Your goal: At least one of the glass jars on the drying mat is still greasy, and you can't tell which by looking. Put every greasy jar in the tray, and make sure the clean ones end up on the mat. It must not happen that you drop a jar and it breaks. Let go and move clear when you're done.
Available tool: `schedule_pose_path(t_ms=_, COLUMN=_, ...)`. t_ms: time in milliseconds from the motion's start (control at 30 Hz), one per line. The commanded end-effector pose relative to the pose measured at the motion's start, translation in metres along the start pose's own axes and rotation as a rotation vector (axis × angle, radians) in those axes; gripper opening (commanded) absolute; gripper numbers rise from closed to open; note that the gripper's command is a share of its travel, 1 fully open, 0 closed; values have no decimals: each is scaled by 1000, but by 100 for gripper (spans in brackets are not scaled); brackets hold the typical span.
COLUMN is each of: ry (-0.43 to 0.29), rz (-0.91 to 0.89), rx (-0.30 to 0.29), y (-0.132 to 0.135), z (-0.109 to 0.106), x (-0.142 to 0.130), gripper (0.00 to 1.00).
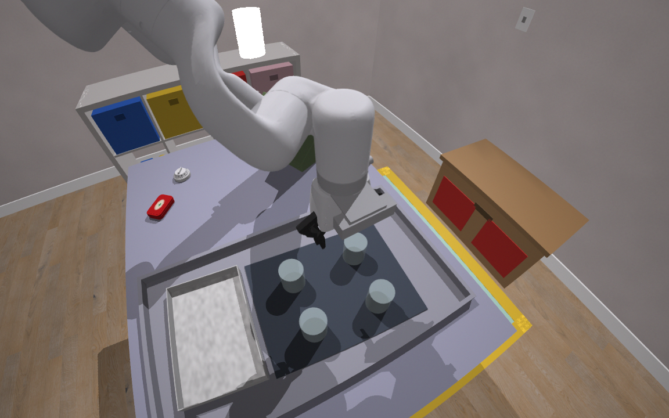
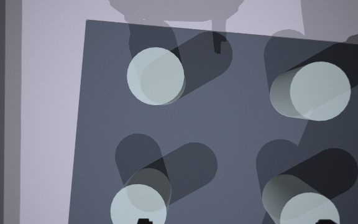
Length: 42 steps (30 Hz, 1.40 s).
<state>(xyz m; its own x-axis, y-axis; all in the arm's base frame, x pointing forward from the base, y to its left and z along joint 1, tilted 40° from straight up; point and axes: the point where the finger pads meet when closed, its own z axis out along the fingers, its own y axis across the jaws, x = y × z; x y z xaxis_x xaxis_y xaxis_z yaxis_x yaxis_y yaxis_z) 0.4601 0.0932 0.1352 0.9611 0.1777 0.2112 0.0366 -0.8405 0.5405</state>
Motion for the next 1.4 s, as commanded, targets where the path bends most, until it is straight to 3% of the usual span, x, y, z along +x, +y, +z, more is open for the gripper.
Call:
schedule_pose_path(t_ms=0, ry=48, rz=19, rx=-64, y=-3, z=0, x=14, gripper=100)
schedule_pose_path(t_ms=333, ry=48, rz=19, rx=-64, y=-3, z=0, x=14, gripper=100)
schedule_pose_path(t_ms=367, ry=48, rz=19, rx=-64, y=-3, z=0, x=14, gripper=0)
schedule_pose_path(t_ms=1000, ry=48, rz=19, rx=-64, y=-3, z=0, x=14, gripper=0)
schedule_pose_path(t_ms=1133, ry=48, rz=19, rx=-64, y=-1, z=32, x=16, gripper=0)
schedule_pose_path(t_ms=1200, ry=48, rz=19, rx=-64, y=-1, z=32, x=16, gripper=0)
schedule_pose_path(t_ms=1367, ry=48, rz=19, rx=-64, y=1, z=73, x=18, gripper=0)
